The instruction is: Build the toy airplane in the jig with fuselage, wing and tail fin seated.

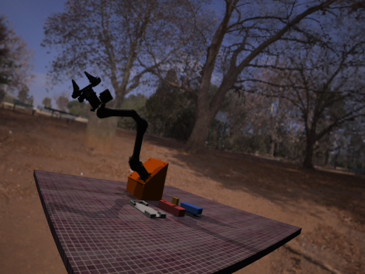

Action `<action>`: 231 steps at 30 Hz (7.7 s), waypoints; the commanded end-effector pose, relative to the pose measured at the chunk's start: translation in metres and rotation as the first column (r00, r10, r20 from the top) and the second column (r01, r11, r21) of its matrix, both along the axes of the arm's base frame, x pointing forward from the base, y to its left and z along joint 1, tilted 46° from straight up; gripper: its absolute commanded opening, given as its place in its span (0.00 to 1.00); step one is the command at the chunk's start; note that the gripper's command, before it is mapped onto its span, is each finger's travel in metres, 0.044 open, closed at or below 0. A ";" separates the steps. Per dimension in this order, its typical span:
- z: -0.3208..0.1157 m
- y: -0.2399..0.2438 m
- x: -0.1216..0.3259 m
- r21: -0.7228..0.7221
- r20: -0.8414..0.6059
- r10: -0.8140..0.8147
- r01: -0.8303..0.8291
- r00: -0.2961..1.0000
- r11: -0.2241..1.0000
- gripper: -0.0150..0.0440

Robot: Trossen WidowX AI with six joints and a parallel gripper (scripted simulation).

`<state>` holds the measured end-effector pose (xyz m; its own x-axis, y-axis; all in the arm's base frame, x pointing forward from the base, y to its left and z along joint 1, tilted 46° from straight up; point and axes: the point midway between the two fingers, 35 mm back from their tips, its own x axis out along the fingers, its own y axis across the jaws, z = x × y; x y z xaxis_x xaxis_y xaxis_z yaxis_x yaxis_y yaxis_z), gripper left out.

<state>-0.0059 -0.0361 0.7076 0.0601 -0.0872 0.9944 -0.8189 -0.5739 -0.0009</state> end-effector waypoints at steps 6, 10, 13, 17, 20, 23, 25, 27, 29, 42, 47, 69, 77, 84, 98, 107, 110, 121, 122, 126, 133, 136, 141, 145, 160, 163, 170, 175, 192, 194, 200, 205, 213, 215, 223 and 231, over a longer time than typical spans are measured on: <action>-0.020 -0.098 -0.031 0.192 0.245 0.395 -0.444 0.885 0.875 1.00; -0.037 -0.145 -0.034 0.231 0.387 0.505 -0.611 0.771 0.757 1.00; -0.050 -0.177 -0.029 0.232 0.478 0.564 -0.716 0.673 0.658 1.00; -0.068 -0.214 -0.015 0.216 0.582 0.608 -0.824 0.539 0.523 1.00; -0.087 -0.243 -0.003 0.204 0.667 0.602 -0.885 0.438 0.418 1.00; -0.108 -0.270 0.014 0.183 0.747 0.574 -0.933 0.336 0.309 1.00; -0.127 -0.290 0.031 0.162 0.802 0.537 -0.961 0.261 0.225 1.00; -0.146 -0.307 0.051 0.137 0.851 0.489 -0.980 0.191 0.144 1.00; -0.166 -0.321 0.072 0.110 0.894 0.430 -0.992 0.128 0.068 1.00; -0.311 -0.345 0.227 -0.076 0.996 -0.071 -0.950 -0.057 -0.301 1.00; -0.374 -0.330 0.279 -0.155 0.955 -0.291 -0.928 -0.054 -0.339 1.00; -0.631 -0.111 0.379 -0.026 0.520 -0.823 -0.958 0.230 -0.284 1.00; -0.699 -0.017 0.328 0.289 0.472 -0.803 -0.925 0.363 -0.248 1.00; -0.718 0.023 0.283 0.473 0.533 -0.703 -0.855 0.471 -0.214 1.00; -0.755 -0.014 0.277 0.473 0.535 -0.702 -0.855 0.471 -0.213 1.00; -0.766 -0.025 0.275 0.474 0.535 -0.701 -0.855 0.471 -0.213 1.00; -0.768 -0.027 0.275 0.473 0.535 -0.701 -0.855 0.471 -0.213 1.00; -0.780 -0.039 0.274 0.473 0.535 -0.701 -0.855 0.471 -0.213 1.00; -0.782 -0.041 0.274 0.473 0.535 -0.701 -0.855 0.471 -0.213 1.00; -0.786 -0.045 0.273 0.473 0.535 -0.701 -0.855 0.471 -0.213 1.00; -0.794 -0.053 0.271 0.474 0.536 -0.701 -0.855 0.471 -0.212 1.00; -0.797 -0.057 0.270 0.474 0.536 -0.700 -0.854 0.471 -0.212 1.00; -0.799 -0.059 0.269 0.475 0.537 -0.700 -0.854 0.471 -0.211 0.96; -0.799 -0.059 0.269 0.475 0.537 -0.700 -0.854 0.471 -0.211 0.78; -0.798 -0.058 0.270 0.474 0.536 -0.700 -0.854 0.471 -0.212 0.34; -0.794 -0.052 0.273 0.473 0.535 -0.701 -0.855 0.471 -0.214 0.25; -0.781 -0.037 0.279 0.471 0.531 -0.704 -0.855 0.472 -0.218 0.25; -0.771 -0.026 0.282 0.470 0.530 -0.705 -0.855 0.472 -0.220 0.25; -0.734 0.011 0.287 0.470 0.529 -0.706 -0.855 0.472 -0.219 0.25; -0.729 0.015 0.287 0.471 0.529 -0.705 -0.855 0.472 -0.218 0.25; -0.715 0.028 0.286 0.472 0.531 -0.704 -0.855 0.471 -0.216 0.25; -0.708 0.033 0.285 0.473 0.533 -0.703 -0.855 0.471 -0.214 0.25; -0.700 0.015 0.285 0.466 0.523 -0.712 -0.857 0.468 -0.220 0.25; -0.698 0.010 0.285 0.463 0.521 -0.715 -0.858 0.466 -0.222 0.25; -0.688 -0.013 0.282 0.456 0.517 -0.721 -0.861 0.461 -0.224 0.25; -0.678 -0.037 0.277 0.449 0.518 -0.724 -0.865 0.456 -0.223 0.25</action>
